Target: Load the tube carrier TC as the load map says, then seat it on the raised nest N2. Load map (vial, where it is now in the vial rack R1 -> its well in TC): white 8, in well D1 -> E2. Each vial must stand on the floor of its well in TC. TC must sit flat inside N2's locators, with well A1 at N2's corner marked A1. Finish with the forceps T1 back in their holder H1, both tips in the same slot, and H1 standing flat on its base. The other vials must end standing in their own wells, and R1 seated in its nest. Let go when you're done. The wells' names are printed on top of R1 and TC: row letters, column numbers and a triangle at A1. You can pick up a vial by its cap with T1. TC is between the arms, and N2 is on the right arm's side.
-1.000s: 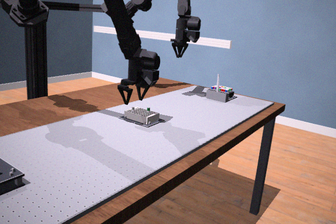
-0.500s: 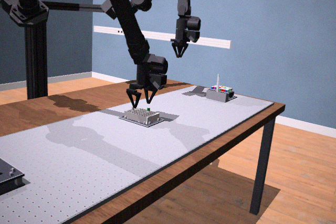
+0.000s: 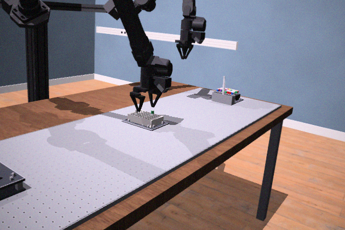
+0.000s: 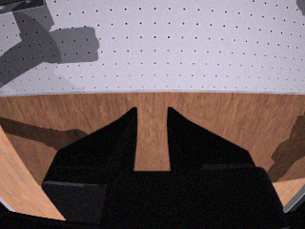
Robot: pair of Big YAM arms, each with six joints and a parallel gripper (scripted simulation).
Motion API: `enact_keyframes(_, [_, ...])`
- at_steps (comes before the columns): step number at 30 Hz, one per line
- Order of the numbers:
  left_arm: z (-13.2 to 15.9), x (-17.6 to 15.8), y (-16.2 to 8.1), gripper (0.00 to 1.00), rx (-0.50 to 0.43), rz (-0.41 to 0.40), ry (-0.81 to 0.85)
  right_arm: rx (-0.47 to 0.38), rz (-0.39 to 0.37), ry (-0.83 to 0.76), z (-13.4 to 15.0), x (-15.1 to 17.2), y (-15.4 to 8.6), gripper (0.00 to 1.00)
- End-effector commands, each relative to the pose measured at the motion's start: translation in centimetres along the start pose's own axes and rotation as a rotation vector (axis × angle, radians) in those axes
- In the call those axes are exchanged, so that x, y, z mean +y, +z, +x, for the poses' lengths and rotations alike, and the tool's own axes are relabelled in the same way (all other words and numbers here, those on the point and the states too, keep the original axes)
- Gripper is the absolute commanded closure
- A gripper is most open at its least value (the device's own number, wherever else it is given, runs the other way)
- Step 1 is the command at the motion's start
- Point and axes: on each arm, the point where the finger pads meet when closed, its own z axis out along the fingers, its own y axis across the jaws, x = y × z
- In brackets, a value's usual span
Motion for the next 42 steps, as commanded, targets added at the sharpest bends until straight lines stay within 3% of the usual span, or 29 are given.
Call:
enact_keyframes(1, [-0.5, 0.3, -0.1, 0.76, -0.010, -0.005, -0.014, 0.000, 0.005, 0.008, -0.3, -0.3, 1.5, 0.00])
enact_keyframes(6, [-0.5, 0.3, -0.1, 0.76, -0.010, -0.005, -0.014, 0.000, 0.005, 0.008, -0.2, -0.3, 2.0, 0.00])
enact_keyframes(7, [-0.5, 0.3, -0.1, 0.76, -0.010, -0.005, -0.014, -0.004, -0.011, -0.027, 0.1, 1.5, 1.0, 0.00])
enact_keyframes(11, [-0.5, 0.3, -0.1, 0.76, -0.010, -0.005, -0.014, 0.000, 0.005, 0.007, -0.3, -0.2, 2.8, 0.00])
enact_keyframes(29, [-0.5, 0.3, -0.1, 0.76, -0.010, -0.005, -0.014, 0.001, 0.006, 0.007, -0.3, -0.3, 5.4, 0.00])
enact_keyframes(33, [-0.5, 0.3, -0.1, 0.76, -0.010, -0.005, -0.014, -0.018, -0.009, -0.006, -1.3, 0.7, 3.9, 0.00])
enact_keyframes(42, [-0.5, 0.3, -0.1, 0.76, -0.010, -0.005, -0.014, -0.015, -0.010, -0.013, -0.7, 1.0, 3.9, 0.00])
